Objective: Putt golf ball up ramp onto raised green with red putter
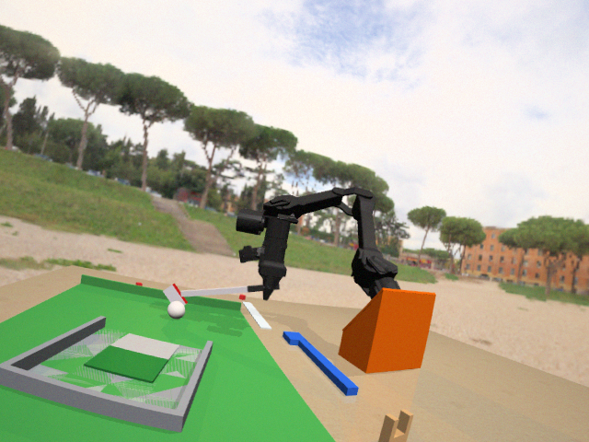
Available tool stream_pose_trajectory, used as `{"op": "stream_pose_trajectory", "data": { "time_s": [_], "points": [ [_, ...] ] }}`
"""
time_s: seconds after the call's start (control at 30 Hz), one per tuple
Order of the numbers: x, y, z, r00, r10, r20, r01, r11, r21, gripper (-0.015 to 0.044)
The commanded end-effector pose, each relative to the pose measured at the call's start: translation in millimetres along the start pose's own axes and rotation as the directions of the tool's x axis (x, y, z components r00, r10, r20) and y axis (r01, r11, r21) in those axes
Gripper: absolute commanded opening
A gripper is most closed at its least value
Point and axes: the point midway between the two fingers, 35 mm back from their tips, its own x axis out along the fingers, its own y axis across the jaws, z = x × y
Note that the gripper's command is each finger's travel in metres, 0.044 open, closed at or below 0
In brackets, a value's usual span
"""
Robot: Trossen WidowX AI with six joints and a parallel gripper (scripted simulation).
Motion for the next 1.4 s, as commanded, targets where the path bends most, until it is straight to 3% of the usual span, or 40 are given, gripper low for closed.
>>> {"op": "stream_pose_trajectory", "data": {
  "time_s": [0.0,0.93,1.37],
  "points": [
    [4.6,0.9,-0.2,1.0,0.003,0.002,-0.003,1.0,-0.006,0.0],
    [5.7,-24.9,-1.3,1.0,0.003,-0.005,-0.003,1.0,-0.006,0.0],
    [5.3,108.3,-1.6,1.0,0.009,-0.001,-0.009,1.0,-0.006,0.0]
  ]
}}
